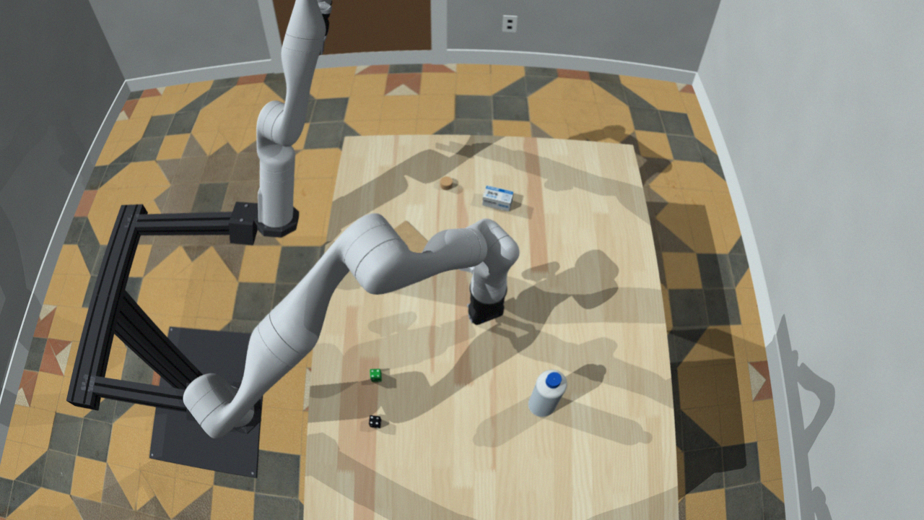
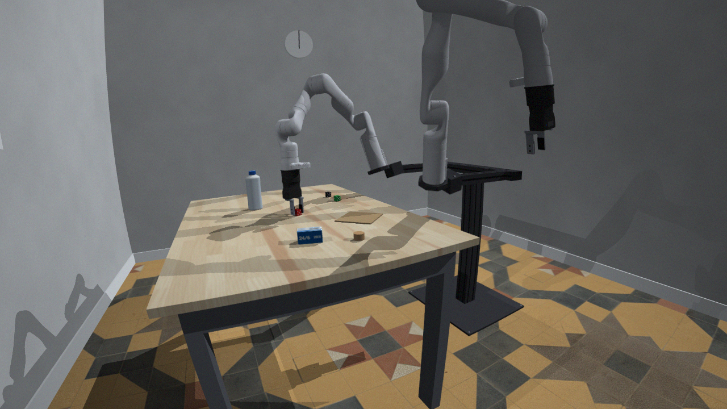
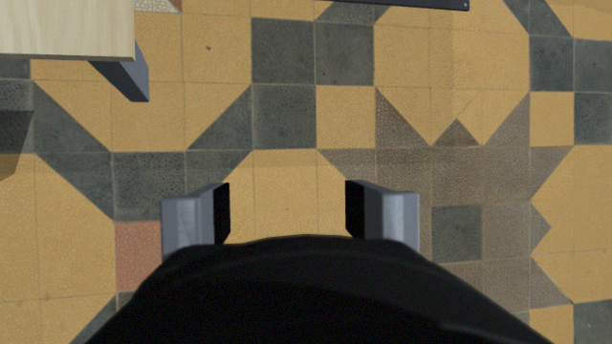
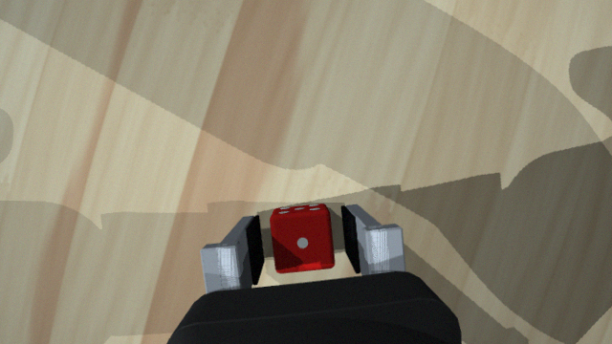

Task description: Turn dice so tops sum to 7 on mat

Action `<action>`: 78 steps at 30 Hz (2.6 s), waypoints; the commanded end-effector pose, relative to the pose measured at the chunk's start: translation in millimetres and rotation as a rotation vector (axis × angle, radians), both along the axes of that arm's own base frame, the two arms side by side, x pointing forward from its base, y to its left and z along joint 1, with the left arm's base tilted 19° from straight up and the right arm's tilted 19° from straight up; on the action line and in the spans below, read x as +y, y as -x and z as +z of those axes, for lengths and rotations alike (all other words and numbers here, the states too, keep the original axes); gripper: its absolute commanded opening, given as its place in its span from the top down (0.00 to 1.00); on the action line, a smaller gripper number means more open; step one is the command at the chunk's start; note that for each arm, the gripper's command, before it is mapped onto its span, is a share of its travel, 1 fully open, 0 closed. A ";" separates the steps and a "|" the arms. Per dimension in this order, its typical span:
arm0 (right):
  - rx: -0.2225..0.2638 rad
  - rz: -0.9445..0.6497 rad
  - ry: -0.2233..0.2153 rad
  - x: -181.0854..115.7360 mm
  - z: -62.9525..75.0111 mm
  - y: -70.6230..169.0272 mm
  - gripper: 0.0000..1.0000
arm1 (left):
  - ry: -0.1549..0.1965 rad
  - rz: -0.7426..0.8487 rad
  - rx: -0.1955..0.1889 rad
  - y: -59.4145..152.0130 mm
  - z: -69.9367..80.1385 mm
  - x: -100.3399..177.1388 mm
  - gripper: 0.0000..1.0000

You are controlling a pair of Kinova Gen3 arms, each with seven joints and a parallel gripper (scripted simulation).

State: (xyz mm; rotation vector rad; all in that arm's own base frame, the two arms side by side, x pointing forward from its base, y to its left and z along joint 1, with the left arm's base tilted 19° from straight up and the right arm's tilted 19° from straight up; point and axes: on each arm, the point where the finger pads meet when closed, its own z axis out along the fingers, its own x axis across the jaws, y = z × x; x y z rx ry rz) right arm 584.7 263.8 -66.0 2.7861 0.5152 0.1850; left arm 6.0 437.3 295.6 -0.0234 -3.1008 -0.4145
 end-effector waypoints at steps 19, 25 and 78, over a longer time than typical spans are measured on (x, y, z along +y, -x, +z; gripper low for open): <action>-0.002 0.001 -0.002 -0.4 -3.8 -1.6 0.21 | -0.002 0.000 0.000 0.2 0.7 0.2 0.00; -0.002 0.001 -0.002 -0.4 -3.8 -1.6 0.21 | -0.002 0.000 0.000 0.2 0.7 0.2 0.00; -0.002 0.001 -0.002 19.7 67.4 12.0 0.51 | -0.002 0.000 0.000 0.2 0.7 0.2 0.00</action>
